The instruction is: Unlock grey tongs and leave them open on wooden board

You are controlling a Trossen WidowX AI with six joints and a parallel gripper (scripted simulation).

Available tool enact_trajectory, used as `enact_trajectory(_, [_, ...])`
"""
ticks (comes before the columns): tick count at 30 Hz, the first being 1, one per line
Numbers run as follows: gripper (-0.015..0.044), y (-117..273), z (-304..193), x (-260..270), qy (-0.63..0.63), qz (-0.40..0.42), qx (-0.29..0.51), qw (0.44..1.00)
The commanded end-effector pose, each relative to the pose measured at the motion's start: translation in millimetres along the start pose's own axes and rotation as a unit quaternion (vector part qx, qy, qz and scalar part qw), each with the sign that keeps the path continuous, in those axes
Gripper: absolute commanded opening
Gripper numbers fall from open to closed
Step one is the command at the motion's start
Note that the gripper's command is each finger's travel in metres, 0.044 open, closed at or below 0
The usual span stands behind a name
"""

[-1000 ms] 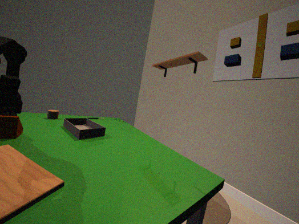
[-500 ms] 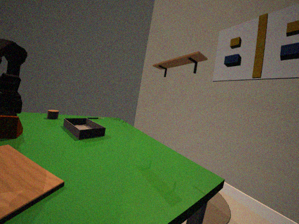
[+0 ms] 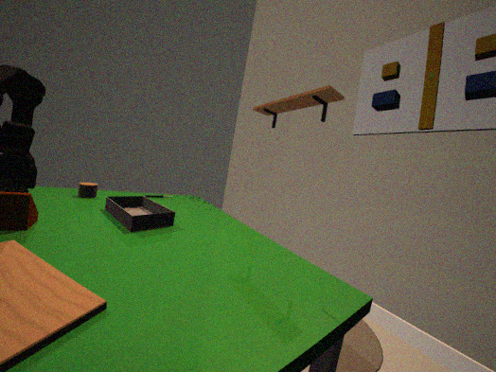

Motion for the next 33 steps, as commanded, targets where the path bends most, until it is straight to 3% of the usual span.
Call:
enact_trajectory(1, [-0.015,0.5,1.9,0.2,0.0,0.001,-0.005,1.0])
enact_trajectory(15, [-0.015,-1.6,1.8,-0.7,-0.001,0.001,0.002,1.0])
enact_trajectory(33, [-0.015,-35.6,-1.9,-11.5,-0.019,0.0,0.121,0.992])
Point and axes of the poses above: the point midway between the two fingers, 35 mm back from their tips, its own y axis back along the fingers, its own x axis across the jaws, z = x × y, the point moved 3 cm from there along y, back along the fingers, and after that the axes turned 2 degrees about y, right-handed, at the moved point
